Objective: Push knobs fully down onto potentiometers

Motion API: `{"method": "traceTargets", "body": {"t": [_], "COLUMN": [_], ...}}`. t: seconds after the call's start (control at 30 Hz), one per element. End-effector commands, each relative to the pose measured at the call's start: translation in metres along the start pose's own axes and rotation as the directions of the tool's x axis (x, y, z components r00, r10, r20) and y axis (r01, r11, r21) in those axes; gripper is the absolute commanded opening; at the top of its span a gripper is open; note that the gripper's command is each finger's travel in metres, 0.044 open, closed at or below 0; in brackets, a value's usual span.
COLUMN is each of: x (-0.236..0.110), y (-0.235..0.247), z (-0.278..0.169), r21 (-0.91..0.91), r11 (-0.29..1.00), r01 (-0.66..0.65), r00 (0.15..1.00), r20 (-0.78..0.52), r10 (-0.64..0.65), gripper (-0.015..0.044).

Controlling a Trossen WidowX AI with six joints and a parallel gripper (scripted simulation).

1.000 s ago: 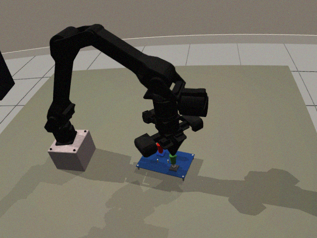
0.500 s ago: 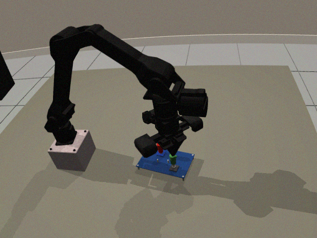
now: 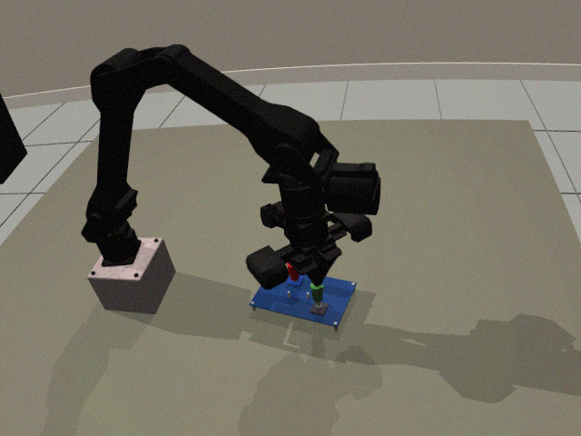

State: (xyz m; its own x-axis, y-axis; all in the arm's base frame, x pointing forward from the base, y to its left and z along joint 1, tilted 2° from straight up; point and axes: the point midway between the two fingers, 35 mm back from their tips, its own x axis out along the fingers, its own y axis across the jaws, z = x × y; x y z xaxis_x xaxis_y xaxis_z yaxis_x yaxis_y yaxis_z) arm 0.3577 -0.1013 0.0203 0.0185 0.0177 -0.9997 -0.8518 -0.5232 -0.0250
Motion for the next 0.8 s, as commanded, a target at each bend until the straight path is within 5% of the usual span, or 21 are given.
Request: {"method": "traceTargets", "body": {"t": [0.0,0.77], "x": [0.0139,0.0198], "y": [0.0004,0.0005], "z": [-0.0007,-0.0007], "r21": [-0.001,-0.001], "r11": [1.000,1.000], "r01": [-0.008,-0.008], "r00": [1.000,1.000], "r20": [0.002,0.002], "r10": [0.008,0.008], "gripper": [0.0000,0.0000]}}
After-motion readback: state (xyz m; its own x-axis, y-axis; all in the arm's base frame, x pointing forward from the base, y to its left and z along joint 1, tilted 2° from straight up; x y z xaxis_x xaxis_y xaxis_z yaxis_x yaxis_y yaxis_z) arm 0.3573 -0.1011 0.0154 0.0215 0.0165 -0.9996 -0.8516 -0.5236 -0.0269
